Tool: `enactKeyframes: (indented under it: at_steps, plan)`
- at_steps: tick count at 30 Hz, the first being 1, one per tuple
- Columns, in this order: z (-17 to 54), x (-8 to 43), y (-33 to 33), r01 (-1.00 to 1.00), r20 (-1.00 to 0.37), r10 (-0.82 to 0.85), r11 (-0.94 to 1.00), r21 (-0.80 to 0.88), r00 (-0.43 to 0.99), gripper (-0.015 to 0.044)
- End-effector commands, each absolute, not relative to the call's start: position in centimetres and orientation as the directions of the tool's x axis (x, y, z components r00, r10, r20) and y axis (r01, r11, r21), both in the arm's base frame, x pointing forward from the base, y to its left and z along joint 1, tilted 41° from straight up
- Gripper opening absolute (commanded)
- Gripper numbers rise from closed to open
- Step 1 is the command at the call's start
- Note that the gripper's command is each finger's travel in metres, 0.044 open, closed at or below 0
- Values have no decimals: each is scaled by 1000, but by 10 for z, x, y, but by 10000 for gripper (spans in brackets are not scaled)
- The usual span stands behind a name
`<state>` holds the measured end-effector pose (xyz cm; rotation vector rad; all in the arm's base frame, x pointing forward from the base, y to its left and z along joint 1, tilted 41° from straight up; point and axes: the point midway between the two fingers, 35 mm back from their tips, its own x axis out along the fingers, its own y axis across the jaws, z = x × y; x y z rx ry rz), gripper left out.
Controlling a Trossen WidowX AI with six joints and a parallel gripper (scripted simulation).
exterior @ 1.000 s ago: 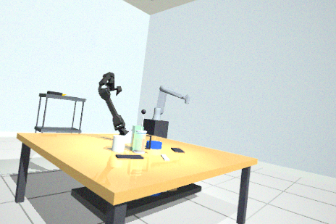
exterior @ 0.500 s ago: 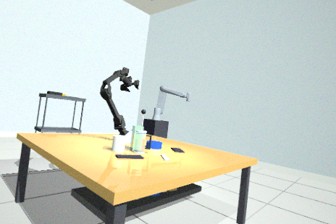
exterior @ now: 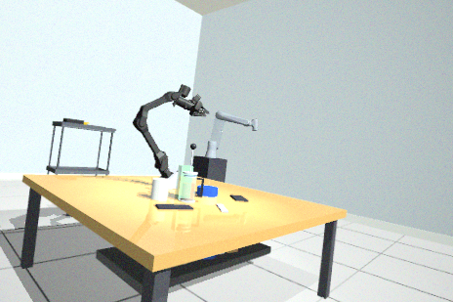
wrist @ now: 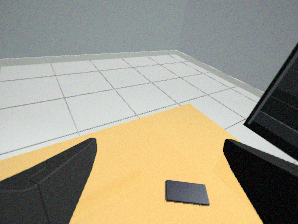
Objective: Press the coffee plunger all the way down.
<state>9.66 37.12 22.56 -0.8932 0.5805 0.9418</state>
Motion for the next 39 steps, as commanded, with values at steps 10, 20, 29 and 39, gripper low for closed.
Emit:
enactKeyframes:
  at_steps: [10,20,29,39]
  plan:
    - [263,259,252,-288,-464,-26,752,-593,885,440]
    - [293,310,122,309,-196,-520,726,-614,832,440]
    - [260,312,94,308,-201,-521,726,-614,830,440]
    - [245,316,81,302,-201,-516,728,-616,832,440]
